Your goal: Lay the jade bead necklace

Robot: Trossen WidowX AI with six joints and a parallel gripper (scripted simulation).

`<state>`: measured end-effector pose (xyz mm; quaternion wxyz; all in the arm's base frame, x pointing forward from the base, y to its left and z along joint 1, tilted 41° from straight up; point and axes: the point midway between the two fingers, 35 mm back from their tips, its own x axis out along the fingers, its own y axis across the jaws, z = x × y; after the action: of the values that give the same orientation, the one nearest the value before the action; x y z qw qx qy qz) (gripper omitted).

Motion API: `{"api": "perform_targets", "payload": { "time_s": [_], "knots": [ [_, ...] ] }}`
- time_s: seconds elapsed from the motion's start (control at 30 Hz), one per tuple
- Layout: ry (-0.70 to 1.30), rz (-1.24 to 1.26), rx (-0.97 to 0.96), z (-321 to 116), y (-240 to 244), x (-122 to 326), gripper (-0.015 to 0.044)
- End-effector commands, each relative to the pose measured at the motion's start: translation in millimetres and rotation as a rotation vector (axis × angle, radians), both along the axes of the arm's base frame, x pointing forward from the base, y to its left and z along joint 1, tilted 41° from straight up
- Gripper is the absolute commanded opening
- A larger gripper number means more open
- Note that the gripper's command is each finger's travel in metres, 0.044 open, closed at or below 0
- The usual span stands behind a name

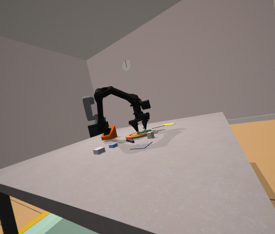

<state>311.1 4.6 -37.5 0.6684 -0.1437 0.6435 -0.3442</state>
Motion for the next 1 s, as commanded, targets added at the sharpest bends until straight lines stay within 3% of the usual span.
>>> {"api": "perform_targets", "payload": {
  "time_s": [0.0, 0.37, 0.97],
  "knots": [
    [-0.001, 0.001, 0.001, 0, 0, 0, 0.044],
    [-0.449, -0.531, -0.044, 13, 34, 7, 0.0367],
    [-0.464, -0.543, -0.038, 6, 30, 9, 0.0265]
  ]
}}
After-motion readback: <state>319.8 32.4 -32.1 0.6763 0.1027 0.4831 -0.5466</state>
